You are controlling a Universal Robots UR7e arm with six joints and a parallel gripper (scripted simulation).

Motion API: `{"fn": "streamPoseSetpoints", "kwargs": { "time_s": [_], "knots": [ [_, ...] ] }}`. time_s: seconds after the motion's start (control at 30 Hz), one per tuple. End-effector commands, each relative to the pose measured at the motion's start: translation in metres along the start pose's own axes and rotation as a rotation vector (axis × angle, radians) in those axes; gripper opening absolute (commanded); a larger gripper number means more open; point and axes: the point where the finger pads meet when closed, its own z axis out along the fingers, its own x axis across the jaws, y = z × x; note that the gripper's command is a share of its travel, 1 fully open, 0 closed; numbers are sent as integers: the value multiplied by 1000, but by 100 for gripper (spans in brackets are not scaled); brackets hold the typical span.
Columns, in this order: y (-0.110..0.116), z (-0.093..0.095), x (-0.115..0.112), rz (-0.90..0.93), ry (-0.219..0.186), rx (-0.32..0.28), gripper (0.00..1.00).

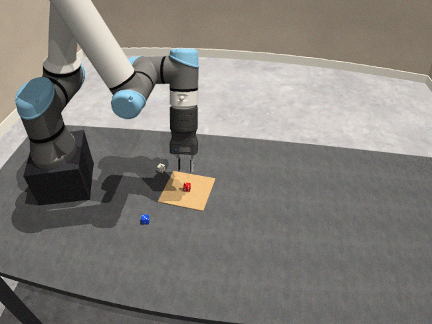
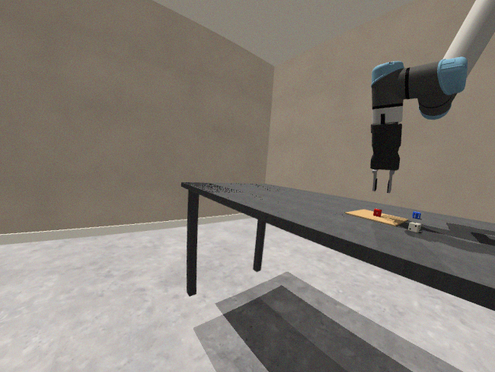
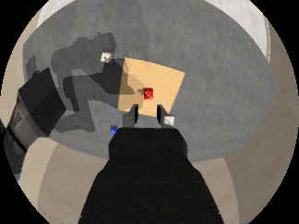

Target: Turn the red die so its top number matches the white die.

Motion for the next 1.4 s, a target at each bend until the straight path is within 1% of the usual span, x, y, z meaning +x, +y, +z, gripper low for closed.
{"fn": "streamPoseSetpoints", "kwargs": {
  "time_s": [0.0, 0.13, 0.23, 0.53, 0.6, 0.7, 0.8, 0.9, 1.0, 1.17, 1.37],
  "knots": [
    [-1, 0, 0, 1, -4, -60, 70],
    [-2, 0, 1, 1, 1, -137, 70],
    [-3, -1, 1, 2, 6, -172, 70],
    [-3, -1, 1, 2, 7, -188, 70],
    [-3, -1, 1, 3, 3, -205, 70],
    [-4, 1, 0, 5, -3, -255, 70],
    [-5, 1, -1, 6, -6, -323, 70],
    [-6, 1, 0, 5, -2, -388, 70],
    [-7, 0, 1, 3, 5, -430, 70],
    [-7, 0, 1, 3, 8, -444, 70],
    [-7, 0, 1, 3, 8, -444, 70]
  ]
}}
